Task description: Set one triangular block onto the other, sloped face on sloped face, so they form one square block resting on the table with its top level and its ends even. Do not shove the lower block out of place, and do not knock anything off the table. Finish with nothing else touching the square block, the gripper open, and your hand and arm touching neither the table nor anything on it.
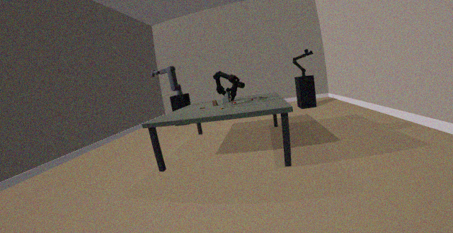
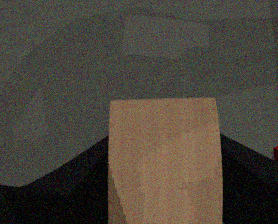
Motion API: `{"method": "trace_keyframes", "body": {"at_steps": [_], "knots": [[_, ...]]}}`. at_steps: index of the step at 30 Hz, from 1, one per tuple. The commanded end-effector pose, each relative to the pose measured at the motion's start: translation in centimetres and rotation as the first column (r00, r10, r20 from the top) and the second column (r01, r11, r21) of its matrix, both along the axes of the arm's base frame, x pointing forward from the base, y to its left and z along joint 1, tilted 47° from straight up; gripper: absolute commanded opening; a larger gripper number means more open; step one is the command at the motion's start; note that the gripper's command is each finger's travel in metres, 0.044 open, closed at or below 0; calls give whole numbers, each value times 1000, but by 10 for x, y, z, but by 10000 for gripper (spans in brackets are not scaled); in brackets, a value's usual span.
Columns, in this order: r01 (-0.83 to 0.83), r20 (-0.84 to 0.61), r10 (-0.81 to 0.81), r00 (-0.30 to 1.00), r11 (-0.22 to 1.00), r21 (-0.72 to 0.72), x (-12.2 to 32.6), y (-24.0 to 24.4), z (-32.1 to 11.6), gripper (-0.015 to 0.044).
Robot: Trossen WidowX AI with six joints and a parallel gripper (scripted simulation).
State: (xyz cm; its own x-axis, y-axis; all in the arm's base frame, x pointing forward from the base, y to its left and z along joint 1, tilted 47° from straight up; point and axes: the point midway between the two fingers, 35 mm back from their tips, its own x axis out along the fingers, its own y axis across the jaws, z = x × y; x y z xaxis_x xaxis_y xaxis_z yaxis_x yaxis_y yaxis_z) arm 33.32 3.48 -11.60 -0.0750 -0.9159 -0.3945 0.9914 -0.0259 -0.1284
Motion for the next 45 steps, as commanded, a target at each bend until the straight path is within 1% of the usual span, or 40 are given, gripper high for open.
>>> {"method": "trace_keyframes", "body": {"at_steps": [1,12,21,23,26,28,33,35,38,40,42,45], "knots": [[7,-3,-7,1000,1000,6,0,-1,1,157],[7,-3,-7,1000,1000,6,0,-1,1,440],[5,-2,-5,1000,1000,7,1,0,3,440],[-8,2,8,1000,1000,20,4,14,15,440],[-44,12,44,999,998,55,9,51,53,440],[-61,15,60,998,996,71,9,67,71,440],[-71,27,69,997,994,84,11,68,71,440],[5,-8,-4,1000,985,173,7,54,67,440],[147,-86,-123,989,907,395,1,28,58,440],[201,-121,-161,979,816,542,-1,16,53,440],[216,-133,-172,976,702,679,-1,5,51,440],[157,-91,-153,984,507,848,3,-9,54,440]]}}
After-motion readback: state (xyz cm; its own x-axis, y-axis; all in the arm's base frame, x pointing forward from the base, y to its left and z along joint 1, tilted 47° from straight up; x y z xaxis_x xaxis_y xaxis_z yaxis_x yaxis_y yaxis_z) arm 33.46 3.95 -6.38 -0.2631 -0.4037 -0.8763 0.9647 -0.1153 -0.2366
